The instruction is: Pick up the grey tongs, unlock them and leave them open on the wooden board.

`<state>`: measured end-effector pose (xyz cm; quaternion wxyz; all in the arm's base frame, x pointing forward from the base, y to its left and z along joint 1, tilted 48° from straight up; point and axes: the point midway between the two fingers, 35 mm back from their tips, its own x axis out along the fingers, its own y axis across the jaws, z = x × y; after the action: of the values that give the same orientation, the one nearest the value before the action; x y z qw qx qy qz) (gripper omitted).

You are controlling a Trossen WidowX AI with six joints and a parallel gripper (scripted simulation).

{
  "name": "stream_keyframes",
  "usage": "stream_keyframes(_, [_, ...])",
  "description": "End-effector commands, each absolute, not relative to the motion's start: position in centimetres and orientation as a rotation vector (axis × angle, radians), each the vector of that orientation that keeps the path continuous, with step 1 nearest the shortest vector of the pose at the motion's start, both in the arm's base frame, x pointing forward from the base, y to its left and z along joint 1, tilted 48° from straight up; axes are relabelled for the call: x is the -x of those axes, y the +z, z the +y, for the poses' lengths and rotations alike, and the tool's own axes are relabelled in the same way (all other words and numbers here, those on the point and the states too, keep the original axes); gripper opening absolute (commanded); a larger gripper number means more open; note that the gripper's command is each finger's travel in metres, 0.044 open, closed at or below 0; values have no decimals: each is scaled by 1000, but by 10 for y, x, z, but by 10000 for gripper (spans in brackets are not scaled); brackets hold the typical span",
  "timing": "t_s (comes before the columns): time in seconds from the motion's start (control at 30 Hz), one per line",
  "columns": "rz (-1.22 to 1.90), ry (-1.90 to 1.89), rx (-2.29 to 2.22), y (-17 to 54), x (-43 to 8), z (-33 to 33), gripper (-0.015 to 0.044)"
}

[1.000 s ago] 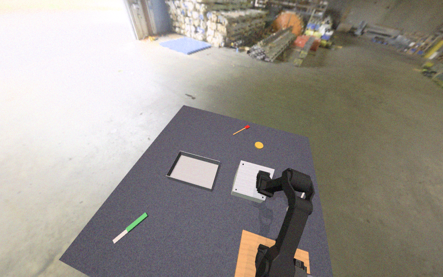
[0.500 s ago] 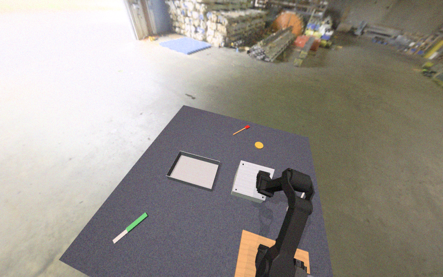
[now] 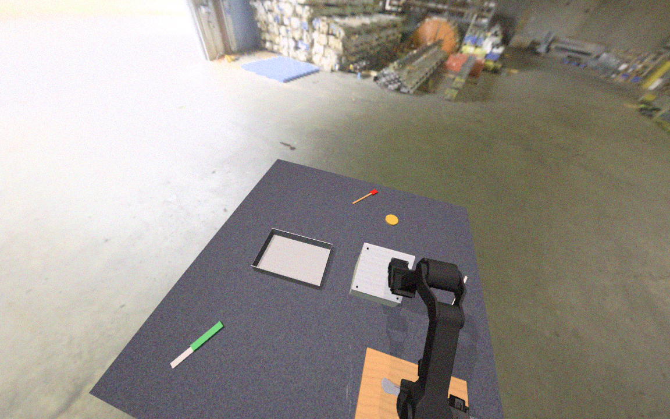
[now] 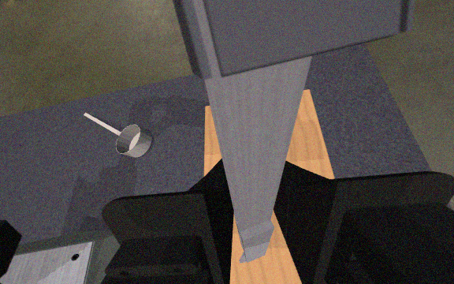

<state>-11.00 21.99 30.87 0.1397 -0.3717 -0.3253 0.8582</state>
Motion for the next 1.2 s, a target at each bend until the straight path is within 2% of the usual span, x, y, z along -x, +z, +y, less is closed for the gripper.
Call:
stream_keyframes(0.0, [-895,2449,1161,305,112,223,-150])
stream_keyframes(1.17, [-709,1899,1661,291,124,247,-150])
